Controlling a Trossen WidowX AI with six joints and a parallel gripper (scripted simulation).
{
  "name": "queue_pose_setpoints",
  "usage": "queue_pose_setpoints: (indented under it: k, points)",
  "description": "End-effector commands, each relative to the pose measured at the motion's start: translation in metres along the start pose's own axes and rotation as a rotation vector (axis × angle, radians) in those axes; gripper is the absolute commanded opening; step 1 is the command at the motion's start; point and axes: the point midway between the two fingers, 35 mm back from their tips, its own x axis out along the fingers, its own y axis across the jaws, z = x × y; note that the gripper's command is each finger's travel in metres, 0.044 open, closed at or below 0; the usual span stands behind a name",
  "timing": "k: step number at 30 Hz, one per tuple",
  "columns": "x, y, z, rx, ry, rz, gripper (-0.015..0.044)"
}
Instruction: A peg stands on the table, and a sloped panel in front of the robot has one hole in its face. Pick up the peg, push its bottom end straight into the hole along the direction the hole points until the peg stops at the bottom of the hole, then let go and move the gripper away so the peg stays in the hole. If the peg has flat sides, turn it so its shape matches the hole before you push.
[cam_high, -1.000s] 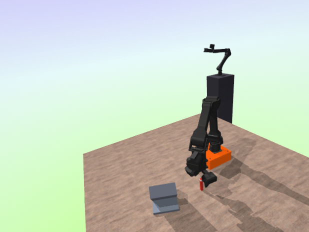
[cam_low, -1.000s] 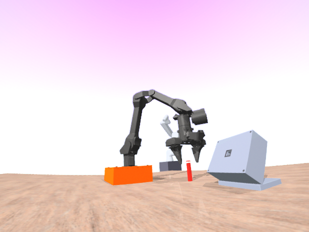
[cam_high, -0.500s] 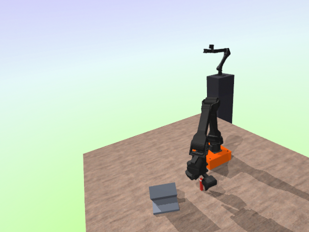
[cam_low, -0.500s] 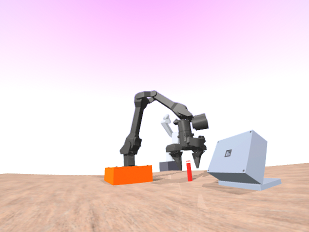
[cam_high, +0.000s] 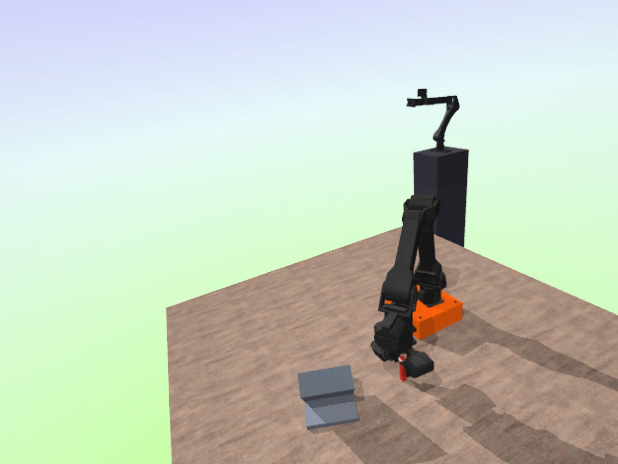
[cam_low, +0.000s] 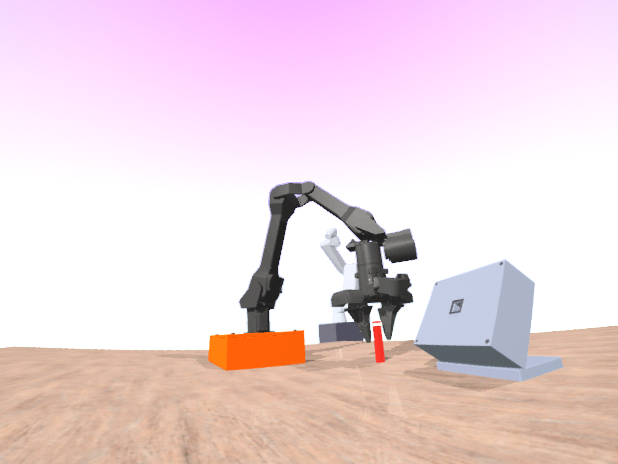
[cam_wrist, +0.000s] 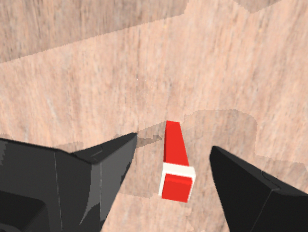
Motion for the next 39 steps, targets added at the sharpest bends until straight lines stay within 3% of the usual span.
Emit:
queue_pose_setpoints:
  k: [1, 6, 9, 17, 34, 39]
  points:
    - [0.000, 0.000, 0.000, 0.000, -0.001, 0.001, 0.0151]
    - [0.000, 0.000, 0.000, 0.000, -0.001, 0.001, 0.0020]
    - [0.000, 0.000, 0.000, 0.000, -0.001, 0.001, 0.0000]
    - [-0.005, 0.001, 0.001, 0.000, 0.000, 0.001, 0.0000]
    - [-0.075, 0.002, 0.004, 0.003, 0.006, 0.002, 0.0000]
    - [-0.080, 0.001, 0.005, 0.003, 0.008, 0.004, 0.0000]
